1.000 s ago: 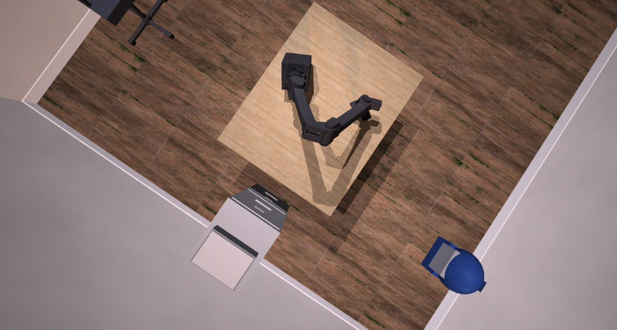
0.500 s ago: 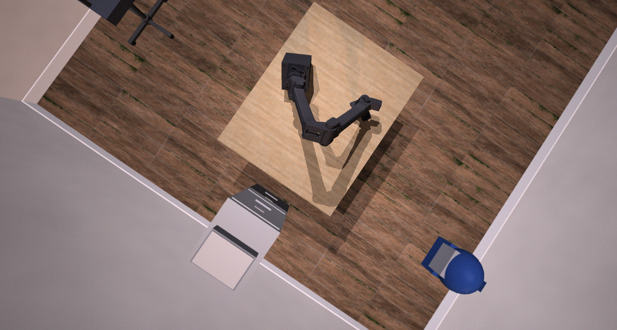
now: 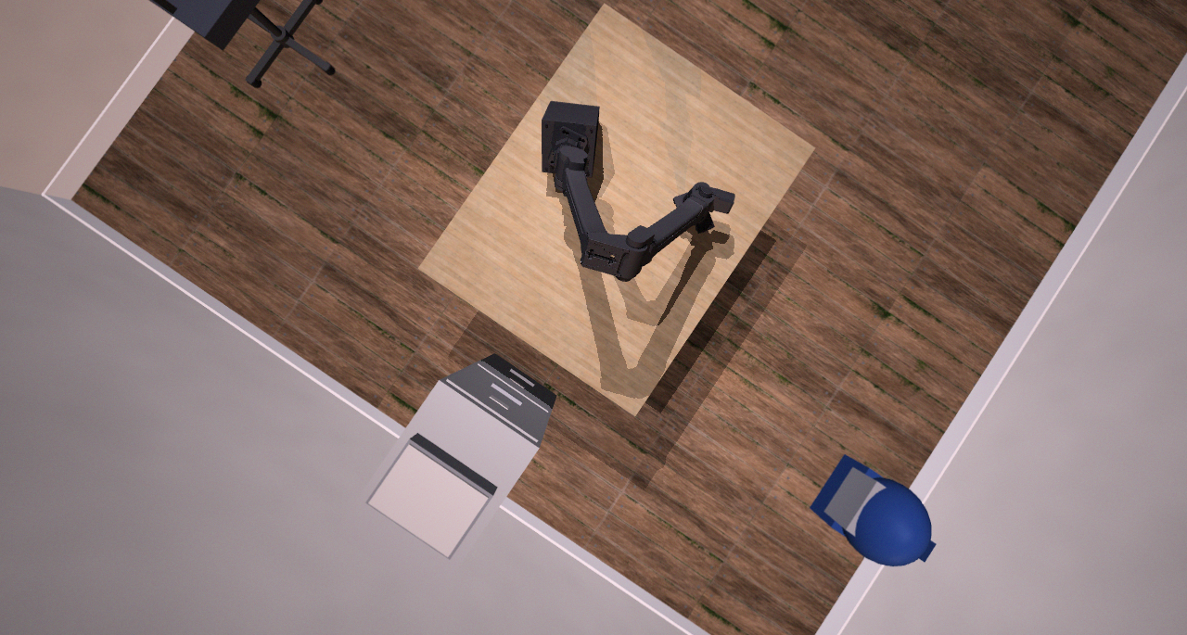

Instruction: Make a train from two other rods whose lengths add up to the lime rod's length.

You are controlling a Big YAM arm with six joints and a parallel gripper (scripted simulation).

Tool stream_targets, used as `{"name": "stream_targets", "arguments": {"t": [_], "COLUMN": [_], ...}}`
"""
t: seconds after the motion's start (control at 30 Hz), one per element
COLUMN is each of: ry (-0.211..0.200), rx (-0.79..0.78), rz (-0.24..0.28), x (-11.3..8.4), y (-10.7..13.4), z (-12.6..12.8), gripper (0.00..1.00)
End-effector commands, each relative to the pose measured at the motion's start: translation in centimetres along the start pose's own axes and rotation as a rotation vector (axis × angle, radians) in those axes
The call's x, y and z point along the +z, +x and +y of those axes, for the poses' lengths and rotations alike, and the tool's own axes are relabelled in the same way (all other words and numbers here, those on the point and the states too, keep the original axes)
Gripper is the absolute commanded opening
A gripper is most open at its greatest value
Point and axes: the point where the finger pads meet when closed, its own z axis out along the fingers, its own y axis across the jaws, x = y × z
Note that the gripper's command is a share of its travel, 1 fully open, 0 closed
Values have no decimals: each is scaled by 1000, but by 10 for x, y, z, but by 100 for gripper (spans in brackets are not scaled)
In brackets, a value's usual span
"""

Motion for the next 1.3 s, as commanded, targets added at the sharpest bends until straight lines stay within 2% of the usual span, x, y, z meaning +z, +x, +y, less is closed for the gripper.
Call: {"name": "stream_targets", "arguments": {"t": [0.0,0.47,0.57,1.27], "ry": [-26,-10,-18,-11], "rx": [50,20,23,17], "rz": [-20,-9,-15,-8], "x": [-5,11,8,9], "y": [-23,-11,-14,-10], "z": [9,7,8,6], "gripper": [4,4,4,4]}}
